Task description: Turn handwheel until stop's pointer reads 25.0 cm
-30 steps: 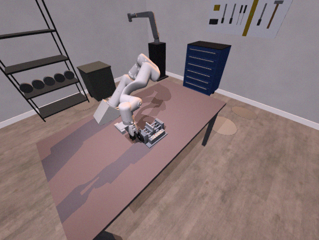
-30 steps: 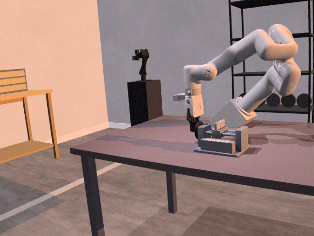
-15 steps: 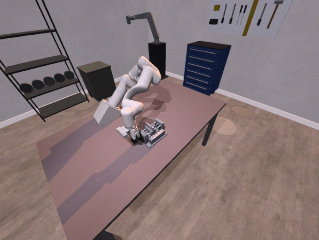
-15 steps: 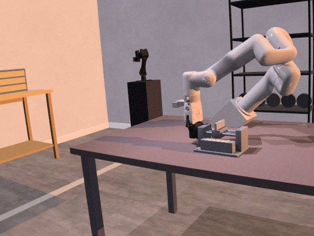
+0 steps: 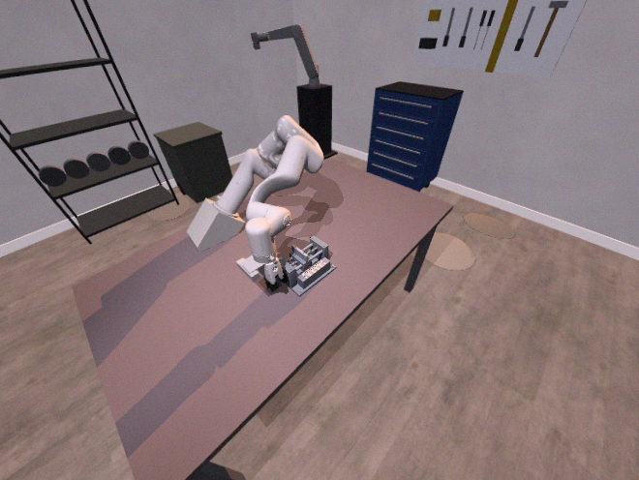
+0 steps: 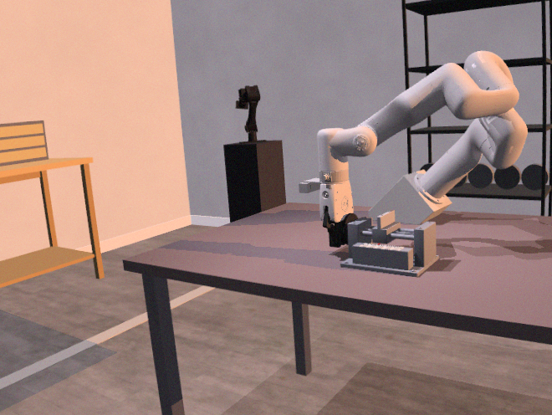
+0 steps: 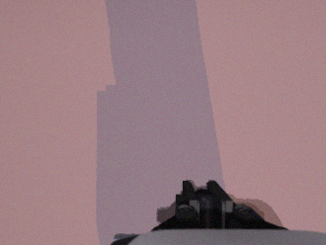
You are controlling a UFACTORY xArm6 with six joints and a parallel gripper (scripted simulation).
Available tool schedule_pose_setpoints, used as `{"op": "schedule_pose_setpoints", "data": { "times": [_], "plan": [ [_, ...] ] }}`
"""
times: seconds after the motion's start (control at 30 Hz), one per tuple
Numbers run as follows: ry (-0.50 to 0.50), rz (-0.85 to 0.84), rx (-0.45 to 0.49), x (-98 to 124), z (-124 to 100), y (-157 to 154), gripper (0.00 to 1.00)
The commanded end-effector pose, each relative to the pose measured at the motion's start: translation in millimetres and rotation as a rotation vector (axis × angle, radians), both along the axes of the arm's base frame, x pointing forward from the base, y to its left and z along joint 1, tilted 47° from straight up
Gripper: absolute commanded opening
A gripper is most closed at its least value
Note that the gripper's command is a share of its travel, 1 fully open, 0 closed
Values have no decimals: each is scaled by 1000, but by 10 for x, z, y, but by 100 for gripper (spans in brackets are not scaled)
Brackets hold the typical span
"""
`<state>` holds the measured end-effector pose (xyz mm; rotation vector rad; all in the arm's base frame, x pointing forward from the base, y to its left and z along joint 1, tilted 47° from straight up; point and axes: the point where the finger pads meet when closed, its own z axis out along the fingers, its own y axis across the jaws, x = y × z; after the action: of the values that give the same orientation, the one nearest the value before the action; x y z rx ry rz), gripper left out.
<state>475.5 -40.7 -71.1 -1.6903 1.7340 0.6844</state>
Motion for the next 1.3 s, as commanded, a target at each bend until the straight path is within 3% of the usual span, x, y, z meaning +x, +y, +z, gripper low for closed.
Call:
{"op": "schedule_pose_setpoints", "data": {
  "times": [0.0, 0.67, 1.27],
  "plan": [
    [-4, -2, -2, 91, 26, -32, 6],
    [-4, -2, -2, 245, 207, -224, 6],
    [-4, -2, -2, 77, 376, -409, 6]
  ]
}}
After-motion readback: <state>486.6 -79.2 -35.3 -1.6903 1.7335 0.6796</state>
